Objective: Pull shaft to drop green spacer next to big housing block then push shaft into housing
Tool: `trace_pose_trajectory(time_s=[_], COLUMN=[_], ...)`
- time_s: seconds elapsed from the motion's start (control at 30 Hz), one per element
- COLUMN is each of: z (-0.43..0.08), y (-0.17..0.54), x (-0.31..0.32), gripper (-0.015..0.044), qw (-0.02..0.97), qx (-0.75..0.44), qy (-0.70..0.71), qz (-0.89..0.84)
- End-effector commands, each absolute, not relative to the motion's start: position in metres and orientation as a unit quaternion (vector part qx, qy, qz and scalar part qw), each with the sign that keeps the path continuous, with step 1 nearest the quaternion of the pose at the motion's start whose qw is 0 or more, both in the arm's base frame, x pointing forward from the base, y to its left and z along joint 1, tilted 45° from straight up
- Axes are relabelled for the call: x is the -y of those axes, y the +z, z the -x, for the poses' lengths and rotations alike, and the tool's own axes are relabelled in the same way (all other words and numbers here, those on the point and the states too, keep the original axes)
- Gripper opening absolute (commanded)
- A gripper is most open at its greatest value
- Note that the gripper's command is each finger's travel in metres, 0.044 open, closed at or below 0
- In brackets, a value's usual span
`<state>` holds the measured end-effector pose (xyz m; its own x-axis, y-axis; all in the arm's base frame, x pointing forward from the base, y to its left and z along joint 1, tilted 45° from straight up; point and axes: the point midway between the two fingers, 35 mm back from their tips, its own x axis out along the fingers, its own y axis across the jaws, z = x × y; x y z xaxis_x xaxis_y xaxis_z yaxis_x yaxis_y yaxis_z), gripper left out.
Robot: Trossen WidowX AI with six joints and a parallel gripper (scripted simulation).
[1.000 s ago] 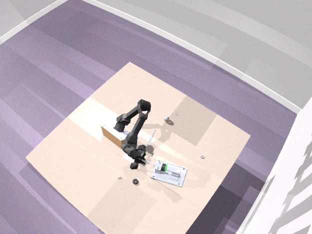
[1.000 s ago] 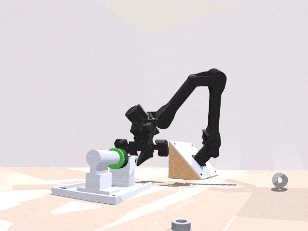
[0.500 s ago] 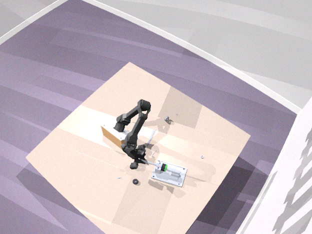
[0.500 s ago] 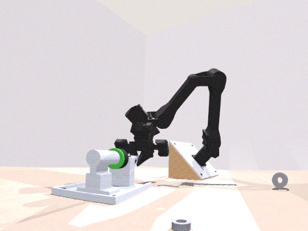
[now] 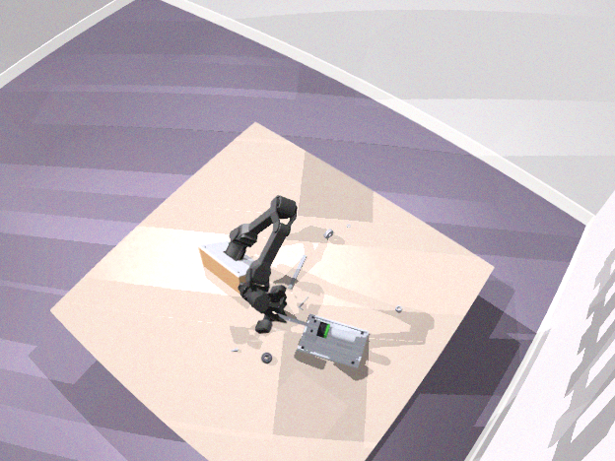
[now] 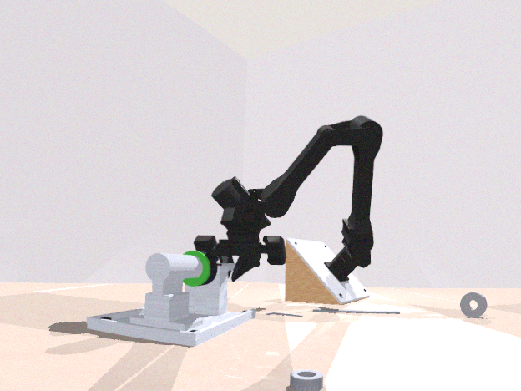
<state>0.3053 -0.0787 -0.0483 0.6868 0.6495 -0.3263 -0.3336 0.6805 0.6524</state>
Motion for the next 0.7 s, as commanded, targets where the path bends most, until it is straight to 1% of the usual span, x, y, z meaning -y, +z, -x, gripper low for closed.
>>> trace_pose_trajectory(time_s=[0.0, 0.67], z=[-0.3038, -0.3017], y=[-0.0495, -0.0501], x=[0.0785, 0.079], gripper=[0.0, 0.0], qw=[0.873, 0.873], qx=[-0.278, -0.279], qy=[0.282, 0.282], qz=[-0.285, -0.285])
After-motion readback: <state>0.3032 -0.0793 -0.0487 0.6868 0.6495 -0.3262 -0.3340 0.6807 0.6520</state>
